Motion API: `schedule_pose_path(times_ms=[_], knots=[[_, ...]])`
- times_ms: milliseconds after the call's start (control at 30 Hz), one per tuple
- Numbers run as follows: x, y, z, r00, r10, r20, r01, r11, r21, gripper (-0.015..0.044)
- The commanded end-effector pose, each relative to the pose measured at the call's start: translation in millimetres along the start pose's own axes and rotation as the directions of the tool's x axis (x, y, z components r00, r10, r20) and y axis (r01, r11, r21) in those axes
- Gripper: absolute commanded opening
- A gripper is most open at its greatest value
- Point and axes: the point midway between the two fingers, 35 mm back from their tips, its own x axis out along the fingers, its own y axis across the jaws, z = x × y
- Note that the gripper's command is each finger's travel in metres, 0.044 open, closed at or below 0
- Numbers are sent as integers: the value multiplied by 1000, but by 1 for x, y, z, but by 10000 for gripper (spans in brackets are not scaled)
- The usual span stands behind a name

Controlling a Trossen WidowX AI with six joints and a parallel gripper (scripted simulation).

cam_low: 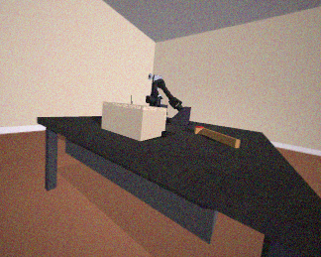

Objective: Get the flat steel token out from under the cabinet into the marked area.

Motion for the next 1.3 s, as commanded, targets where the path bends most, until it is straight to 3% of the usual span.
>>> schedule_pose_path(times_ms=[0, 100, 200, 767, 933, 1200, 1267], knots=[[0, 0, 0, 1000, 0, 0, 0, 1000, 0, 200], [0, 0, 0, 1000, -1, 0, 1, 1000, 0, 200], [0, 0, 0, 1000, -7, 2, 7, 1000, 0, 270], [5, 0, -4, 1000, -7, 2, 7, 1000, -5, 270], [2, -1, 0, 1000, -7, 6, 7, 1000, 3, 139], [2, -1, 0, 1000, -7, 6, 7, 1000, 3, 85], [2, -1, 0, 1000, -7, 6, 7, 1000, 3, 33]])
